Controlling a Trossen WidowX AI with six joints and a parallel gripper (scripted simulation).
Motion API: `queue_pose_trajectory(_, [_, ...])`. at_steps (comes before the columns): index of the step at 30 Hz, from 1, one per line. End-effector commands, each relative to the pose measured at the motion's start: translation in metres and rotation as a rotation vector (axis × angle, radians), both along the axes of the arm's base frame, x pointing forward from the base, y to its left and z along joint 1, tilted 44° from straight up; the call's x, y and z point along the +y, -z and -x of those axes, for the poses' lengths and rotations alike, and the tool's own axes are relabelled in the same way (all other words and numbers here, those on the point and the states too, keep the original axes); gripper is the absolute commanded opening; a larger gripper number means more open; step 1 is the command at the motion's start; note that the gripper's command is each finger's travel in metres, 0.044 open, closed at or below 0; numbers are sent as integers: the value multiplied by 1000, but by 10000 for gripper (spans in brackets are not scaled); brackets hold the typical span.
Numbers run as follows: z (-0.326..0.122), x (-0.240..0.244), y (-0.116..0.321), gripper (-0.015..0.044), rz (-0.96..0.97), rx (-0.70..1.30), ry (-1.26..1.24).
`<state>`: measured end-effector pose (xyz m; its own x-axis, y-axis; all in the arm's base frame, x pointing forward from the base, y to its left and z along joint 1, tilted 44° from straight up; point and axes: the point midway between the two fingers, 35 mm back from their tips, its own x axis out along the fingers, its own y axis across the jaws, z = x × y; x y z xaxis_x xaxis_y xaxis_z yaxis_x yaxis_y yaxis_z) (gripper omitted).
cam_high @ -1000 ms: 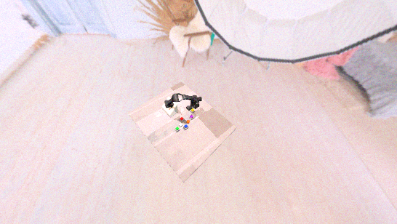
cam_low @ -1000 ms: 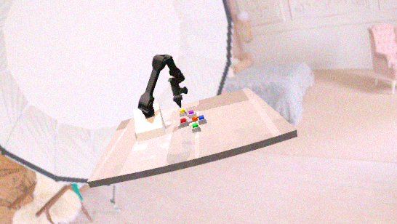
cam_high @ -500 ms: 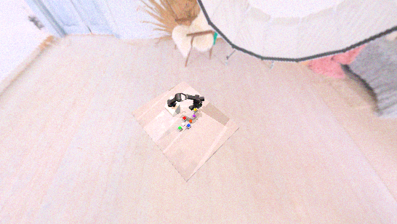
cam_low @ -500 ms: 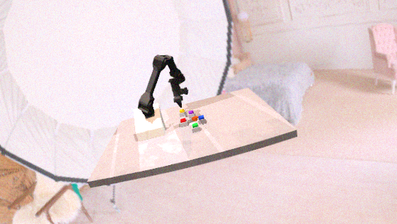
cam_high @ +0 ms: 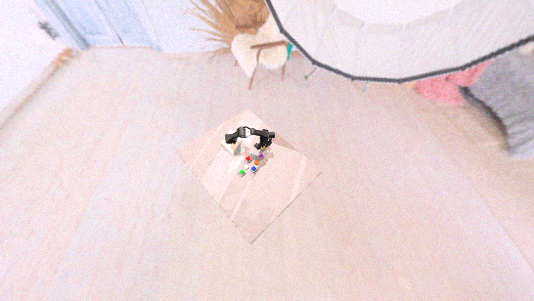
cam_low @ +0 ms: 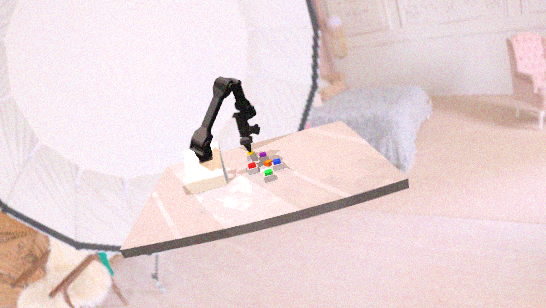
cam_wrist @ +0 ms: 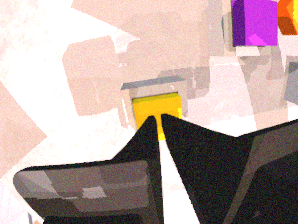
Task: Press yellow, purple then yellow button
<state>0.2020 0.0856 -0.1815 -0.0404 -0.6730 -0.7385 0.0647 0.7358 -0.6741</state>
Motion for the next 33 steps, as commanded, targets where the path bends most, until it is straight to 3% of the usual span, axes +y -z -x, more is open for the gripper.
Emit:
queue_pose_trajectory(1, [1,-3,2,20,6,5,-4])
queue_pose_trajectory(19, [1,-3,2,20,6,5,-4])
queue_pose_trajectory(27, [0,22,-24,20,5,6,-5])
queue_pose_trajectory(33, [-2,62,-67,20,3,7,-4])
